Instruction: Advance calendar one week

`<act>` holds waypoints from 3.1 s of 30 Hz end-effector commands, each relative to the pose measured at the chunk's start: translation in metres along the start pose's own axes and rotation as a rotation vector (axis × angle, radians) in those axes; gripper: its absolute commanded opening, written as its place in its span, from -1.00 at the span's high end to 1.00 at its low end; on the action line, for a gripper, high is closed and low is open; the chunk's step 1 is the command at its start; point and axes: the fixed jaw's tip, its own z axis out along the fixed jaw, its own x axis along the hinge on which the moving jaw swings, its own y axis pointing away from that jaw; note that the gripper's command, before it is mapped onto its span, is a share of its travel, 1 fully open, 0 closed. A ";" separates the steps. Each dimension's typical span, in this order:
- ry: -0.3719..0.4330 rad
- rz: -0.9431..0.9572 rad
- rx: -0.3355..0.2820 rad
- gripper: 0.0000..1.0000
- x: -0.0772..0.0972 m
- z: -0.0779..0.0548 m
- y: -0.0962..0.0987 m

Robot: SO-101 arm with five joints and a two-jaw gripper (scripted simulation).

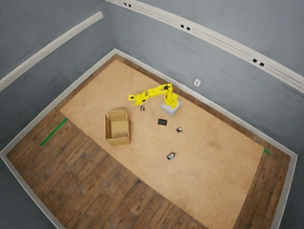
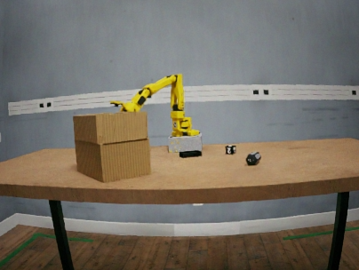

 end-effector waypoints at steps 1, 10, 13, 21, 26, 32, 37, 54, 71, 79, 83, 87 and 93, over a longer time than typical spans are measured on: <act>0.069 -0.018 -0.011 0.30 -0.004 -0.010 0.004; 0.157 -0.026 -0.015 0.30 -0.005 -0.025 0.005; 0.187 -0.028 -0.017 0.30 -0.005 -0.031 0.005; 0.244 -0.033 -0.019 0.30 -0.004 -0.043 0.006; 0.256 -0.034 -0.020 0.30 -0.004 -0.046 0.006; 0.270 -0.036 -0.021 0.30 -0.003 -0.049 0.006; 0.272 -0.036 -0.021 0.30 -0.003 -0.050 0.006; 0.461 -0.037 -0.023 0.30 0.032 -0.024 0.006; 0.771 -0.039 -0.026 0.30 0.098 0.003 0.007; 0.784 -0.071 -0.040 0.30 0.099 0.002 0.012; 0.784 -0.071 -0.040 0.30 0.099 0.002 0.012; 0.784 -0.071 -0.040 0.30 0.099 0.002 0.012; 0.784 -0.071 -0.040 0.30 0.099 0.002 0.012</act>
